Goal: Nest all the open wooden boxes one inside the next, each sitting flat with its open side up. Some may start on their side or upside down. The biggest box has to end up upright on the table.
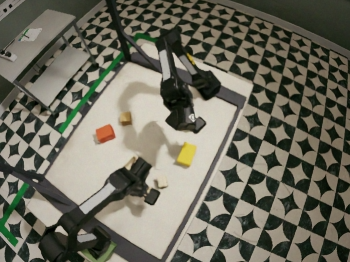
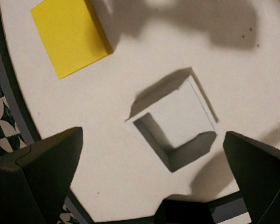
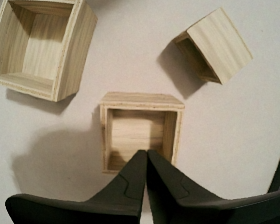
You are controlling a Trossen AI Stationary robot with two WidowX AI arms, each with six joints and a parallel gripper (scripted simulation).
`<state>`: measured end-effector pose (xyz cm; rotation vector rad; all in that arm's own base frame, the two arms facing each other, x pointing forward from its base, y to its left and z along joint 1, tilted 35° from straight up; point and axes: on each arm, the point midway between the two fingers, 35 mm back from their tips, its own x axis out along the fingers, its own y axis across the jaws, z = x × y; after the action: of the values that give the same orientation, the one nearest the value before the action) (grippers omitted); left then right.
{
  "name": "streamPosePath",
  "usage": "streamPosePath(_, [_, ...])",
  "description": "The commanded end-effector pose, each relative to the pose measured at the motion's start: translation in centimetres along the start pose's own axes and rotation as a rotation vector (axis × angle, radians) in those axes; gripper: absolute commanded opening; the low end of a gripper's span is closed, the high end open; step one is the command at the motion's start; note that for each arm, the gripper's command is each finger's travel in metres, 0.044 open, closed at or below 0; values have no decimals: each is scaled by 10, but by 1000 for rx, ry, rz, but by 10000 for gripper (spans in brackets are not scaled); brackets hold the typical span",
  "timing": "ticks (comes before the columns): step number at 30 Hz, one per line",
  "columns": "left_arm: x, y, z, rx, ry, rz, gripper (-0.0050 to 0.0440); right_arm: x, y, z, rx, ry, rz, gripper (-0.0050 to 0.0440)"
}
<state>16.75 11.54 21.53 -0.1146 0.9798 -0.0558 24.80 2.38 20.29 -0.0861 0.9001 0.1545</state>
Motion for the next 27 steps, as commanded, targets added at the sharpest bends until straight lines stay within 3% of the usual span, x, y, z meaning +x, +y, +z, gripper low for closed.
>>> streamPosePath(1, [-3, -1, 2, 10, -10, 6, 400, -4, -1, 3, -11, 42, 13, 0])
streamPosePath(5, [-3, -1, 2, 10, -10, 6, 400, -4, -1, 3, -11, 42, 13, 0])
streamPosePath(13, [-3, -1, 2, 10, -10, 6, 400, 35, 1, -8, -6, 61, 11, -3])
streamPosePath(22, [-3, -1, 2, 10, -10, 6, 400, 38, 1, -8, -8, 60, 13, -12])
streamPosePath(27, [-3, -1, 2, 10, -10, 6, 400, 46, 1, -6, -8, 60, 13, -50])
